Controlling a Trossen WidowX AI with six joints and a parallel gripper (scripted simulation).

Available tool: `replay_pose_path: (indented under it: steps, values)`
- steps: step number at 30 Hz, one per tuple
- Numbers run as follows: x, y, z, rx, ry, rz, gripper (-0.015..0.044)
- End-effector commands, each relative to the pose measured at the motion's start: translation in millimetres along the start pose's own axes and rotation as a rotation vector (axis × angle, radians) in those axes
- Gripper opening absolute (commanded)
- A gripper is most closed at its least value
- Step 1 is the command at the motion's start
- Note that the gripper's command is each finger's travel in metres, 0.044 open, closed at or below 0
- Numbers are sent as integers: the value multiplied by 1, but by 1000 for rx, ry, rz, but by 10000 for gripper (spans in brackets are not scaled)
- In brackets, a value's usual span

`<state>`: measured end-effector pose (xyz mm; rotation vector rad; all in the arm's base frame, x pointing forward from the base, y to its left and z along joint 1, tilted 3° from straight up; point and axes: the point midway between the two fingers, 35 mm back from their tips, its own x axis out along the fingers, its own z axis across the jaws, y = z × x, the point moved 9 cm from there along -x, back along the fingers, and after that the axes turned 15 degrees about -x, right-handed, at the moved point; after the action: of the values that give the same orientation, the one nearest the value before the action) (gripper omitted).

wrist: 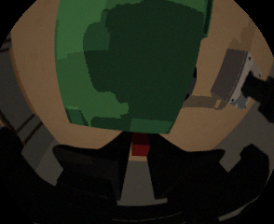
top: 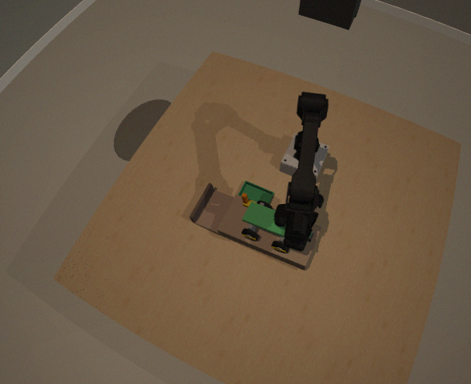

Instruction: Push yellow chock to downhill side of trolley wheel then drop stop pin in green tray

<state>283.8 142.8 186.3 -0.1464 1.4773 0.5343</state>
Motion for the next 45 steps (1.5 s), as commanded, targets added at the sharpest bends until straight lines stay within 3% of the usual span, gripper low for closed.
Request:
replay_pose_path:
  steps: [1,4,45]
  values:
    - [-1,0,0,-1,-3,0,38]
    - [-1,0,0,-1,-3,0,0]
    - [-26,2,-1,4,0,1,0]
